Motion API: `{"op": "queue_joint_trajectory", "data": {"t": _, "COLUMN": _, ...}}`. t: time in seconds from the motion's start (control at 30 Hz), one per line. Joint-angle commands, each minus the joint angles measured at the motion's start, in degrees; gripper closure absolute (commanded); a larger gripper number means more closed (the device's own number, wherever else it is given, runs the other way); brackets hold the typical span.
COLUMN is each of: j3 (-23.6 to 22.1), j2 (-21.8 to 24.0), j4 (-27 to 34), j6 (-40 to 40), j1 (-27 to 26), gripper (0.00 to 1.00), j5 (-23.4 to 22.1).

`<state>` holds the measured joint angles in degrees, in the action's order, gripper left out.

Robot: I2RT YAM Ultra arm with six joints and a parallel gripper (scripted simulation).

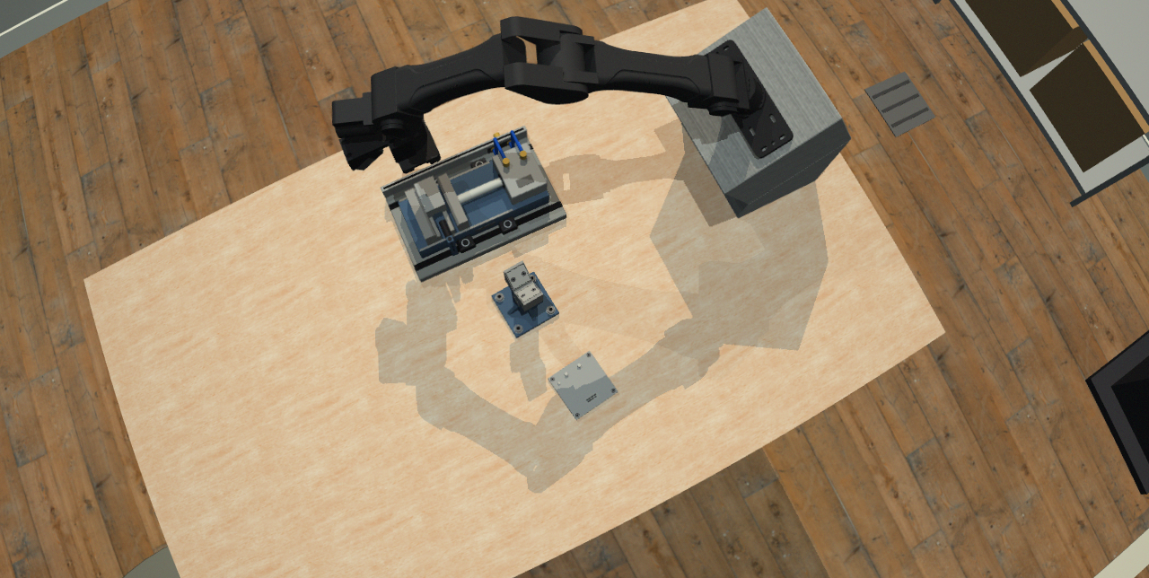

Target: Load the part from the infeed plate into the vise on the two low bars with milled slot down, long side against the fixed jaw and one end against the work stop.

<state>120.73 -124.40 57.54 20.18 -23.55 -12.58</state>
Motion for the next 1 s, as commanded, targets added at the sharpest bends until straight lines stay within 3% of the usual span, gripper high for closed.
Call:
{"op": "queue_joint_trajectory", "data": {"t": 0.0, "j3": 1.81, "j2": 2.16, "j4": 0.76, "j6": 0.32, "j1": -0.84, "gripper": 1.0, "j5": -0.08}}
{"op": "queue_joint_trajectory", "data": {"t": 0.43, "j3": 1.74, "j2": 2.0, "j4": -0.24, "j6": 0.19, "j1": -0.64, "gripper": 1.0, "j5": -0.01}}
{"op": "queue_joint_trajectory", "data": {"t": 0.67, "j3": 1.71, "j2": -0.78, "j4": -1.7, "j6": -0.25, "j1": 0.07, "gripper": 1.0, "j5": 0.2}}
{"op": "queue_joint_trajectory", "data": {"t": 0.73, "j3": 1.71, "j2": -0.78, "j4": -1.7, "j6": -0.25, "j1": 0.07, "gripper": 1.0, "j5": 0.2}}
{"op": "queue_joint_trajectory", "data": {"t": 0.77, "j3": 1.51, "j2": 1.29, "j4": -1.91, "j6": -0.34, "j1": 0.21, "gripper": 1.0, "j5": 0.22}}
{"op": "queue_joint_trajectory", "data": {"t": 0.97, "j3": 1.51, "j2": -1.83, "j4": -3.0, "j6": -0.66, "j1": 0.22, "gripper": 1.0, "j5": 0.39}}
